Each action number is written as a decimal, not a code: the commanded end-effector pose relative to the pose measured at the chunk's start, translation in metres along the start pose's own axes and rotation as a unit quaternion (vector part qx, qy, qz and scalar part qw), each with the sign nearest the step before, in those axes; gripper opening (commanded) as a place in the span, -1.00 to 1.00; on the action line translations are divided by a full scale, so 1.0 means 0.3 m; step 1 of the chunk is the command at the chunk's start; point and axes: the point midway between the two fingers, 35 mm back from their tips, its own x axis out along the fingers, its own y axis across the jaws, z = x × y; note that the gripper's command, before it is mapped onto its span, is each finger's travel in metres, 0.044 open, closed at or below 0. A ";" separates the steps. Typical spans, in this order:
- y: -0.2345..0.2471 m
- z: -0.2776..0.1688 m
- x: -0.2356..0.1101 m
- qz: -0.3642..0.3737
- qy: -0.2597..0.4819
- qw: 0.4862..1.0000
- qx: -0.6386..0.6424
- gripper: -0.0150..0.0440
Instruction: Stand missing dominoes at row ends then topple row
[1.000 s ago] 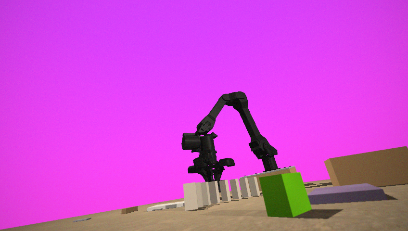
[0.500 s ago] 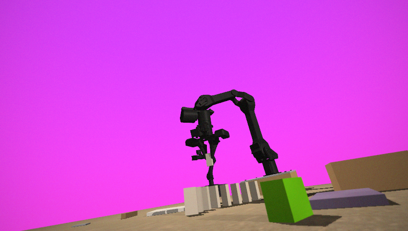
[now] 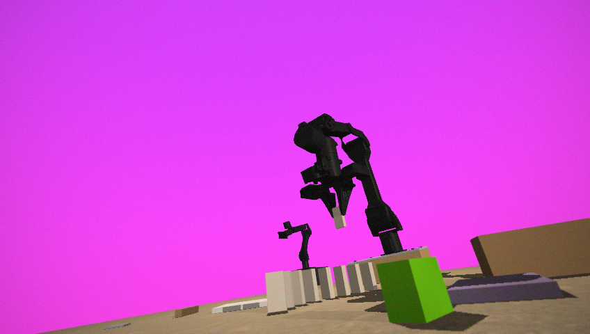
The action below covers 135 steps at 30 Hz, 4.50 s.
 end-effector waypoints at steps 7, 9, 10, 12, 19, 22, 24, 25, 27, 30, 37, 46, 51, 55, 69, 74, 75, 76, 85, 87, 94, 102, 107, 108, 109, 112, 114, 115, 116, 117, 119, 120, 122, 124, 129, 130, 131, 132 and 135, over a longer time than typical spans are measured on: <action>0.225 -0.045 0.000 -0.001 0.001 0.995 0.099 -0.13; 0.225 -0.045 0.000 -0.001 0.001 0.995 0.099 -0.13; 0.225 -0.045 0.000 -0.001 0.001 0.995 0.099 -0.13; 0.226 -0.042 0.013 -0.001 0.001 0.995 0.099 -0.13; 0.235 -0.023 0.148 -0.001 0.001 0.995 0.099 -0.13; 0.236 -0.021 0.207 -0.001 0.001 0.995 0.099 -0.13; 0.236 -0.021 0.245 -0.001 0.001 0.995 0.099 -0.13; 0.235 -0.022 0.264 -0.001 0.001 0.995 0.099 -0.13; 0.234 -0.024 0.302 -0.001 0.001 0.995 0.099 -0.13; 0.231 -0.031 0.358 -0.001 0.001 0.995 0.099 -0.13; 0.224 -0.047 0.439 -0.001 0.001 0.995 0.099 -0.13; 0.224 -0.047 0.439 -0.001 0.001 0.995 0.099 -0.13; 0.224 -0.047 0.439 -0.001 0.001 0.995 0.099 0.05; 0.224 -0.047 0.439 -0.001 0.001 0.995 0.099 0.41; 0.238 -0.020 0.226 0.001 0.000 0.995 0.100 1.00; 0.229 -0.042 0.004 0.002 0.000 0.995 0.101 1.00; 0.228 -0.043 0.000 0.002 0.000 0.995 0.101 1.00; 0.228 -0.043 0.000 0.002 0.000 0.995 0.101 1.00; 0.243 -0.083 0.079 0.002 0.001 0.982 -0.186 0.38; 0.247 -0.100 0.107 0.001 0.001 0.958 -0.288 0.20; 0.255 -0.163 0.202 0.002 0.002 0.795 -0.606 -0.42; 0.256 -0.169 0.211 0.001 0.002 0.774 -0.634 -0.49; 0.256 -0.169 0.211 0.001 0.002 0.774 -0.634 -0.49; 0.256 -0.169 0.211 0.001 0.002 0.774 -0.634 -0.49; 0.256 -0.169 0.211 0.001 0.002 0.774 -0.634 -0.49; 0.256 -0.169 0.211 0.001 0.002 0.774 -0.634 -0.49; 0.256 -0.169 0.211 0.001 0.002 0.774 -0.634 -0.49; 0.256 -0.169 0.211 0.001 0.002 0.774 -0.634 -0.49; 0.256 -0.169 0.211 0.001 0.002 0.774 -0.634 -0.49; 0.256 -0.169 0.211 0.001 0.002 0.774 -0.634 -0.49; 0.256 -0.169 0.211 0.001 0.002 0.774 -0.634 -0.49; 0.256 -0.169 0.211 0.001 0.002 0.774 -0.634 -0.49; 0.256 -0.169 0.211 0.001 0.002 0.774 -0.634 -0.49; 0.256 -0.169 0.211 0.001 0.002 0.774 -0.634 -0.49; 0.256 -0.169 0.211 0.001 0.002 0.774 -0.634 -0.49; 0.256 -0.169 0.211 0.001 0.002 0.774 -0.634 -0.49; 0.256 -0.169 0.211 0.001 0.002 0.774 -0.634 -0.49; 0.256 -0.169 0.211 0.001 0.002 0.774 -0.634 -0.49; 0.256 -0.169 0.211 0.001 0.002 0.774 -0.634 -0.49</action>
